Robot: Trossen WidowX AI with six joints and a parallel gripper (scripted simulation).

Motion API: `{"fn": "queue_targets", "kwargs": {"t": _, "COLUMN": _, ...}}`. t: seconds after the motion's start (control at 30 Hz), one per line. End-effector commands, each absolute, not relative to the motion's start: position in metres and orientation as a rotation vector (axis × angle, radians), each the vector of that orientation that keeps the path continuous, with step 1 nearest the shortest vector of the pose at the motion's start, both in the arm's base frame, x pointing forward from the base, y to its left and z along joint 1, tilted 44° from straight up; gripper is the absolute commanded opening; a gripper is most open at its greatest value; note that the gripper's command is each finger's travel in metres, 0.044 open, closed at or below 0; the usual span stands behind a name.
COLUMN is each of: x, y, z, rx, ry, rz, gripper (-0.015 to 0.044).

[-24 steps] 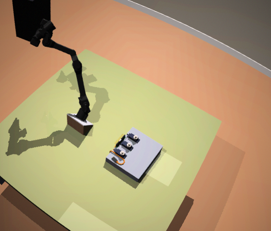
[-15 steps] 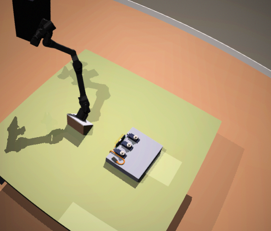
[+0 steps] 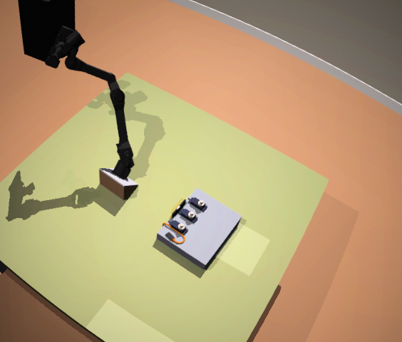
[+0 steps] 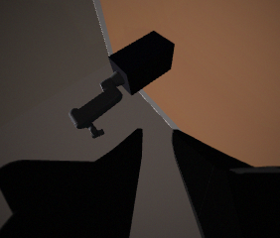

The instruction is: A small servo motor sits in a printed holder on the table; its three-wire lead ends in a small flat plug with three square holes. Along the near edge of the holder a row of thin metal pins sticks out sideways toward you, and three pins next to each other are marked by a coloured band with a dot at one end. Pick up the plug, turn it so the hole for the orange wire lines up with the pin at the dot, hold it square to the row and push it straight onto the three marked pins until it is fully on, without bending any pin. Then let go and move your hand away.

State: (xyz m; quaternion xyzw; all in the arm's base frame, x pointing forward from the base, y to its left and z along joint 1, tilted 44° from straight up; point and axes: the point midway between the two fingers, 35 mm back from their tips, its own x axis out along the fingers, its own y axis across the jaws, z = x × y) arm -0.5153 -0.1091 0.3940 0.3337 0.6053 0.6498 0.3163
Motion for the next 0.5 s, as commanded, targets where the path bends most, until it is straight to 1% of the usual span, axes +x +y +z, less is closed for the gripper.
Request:
{"fn": "queue_targets", "kwargs": {"t": 0.0, "x": -0.514, "y": -0.113, "z": 0.397, "rx": 0.858, "ry": 1.587, "rz": 1.749, "gripper": 0.0115}}
{"fn": "queue_targets", "kwargs": {"t": 0.23, "x": -0.507, "y": -0.136, "z": 0.401, "rx": 0.810, "ry": 1.607, "rz": 1.819, "gripper": 0.0115}}
{"fn": "queue_targets", "kwargs": {"t": 0.47, "x": -0.482, "y": -0.193, "z": 0.410, "rx": 0.681, "ry": 1.642, "rz": 1.995, "gripper": 0.0115}}
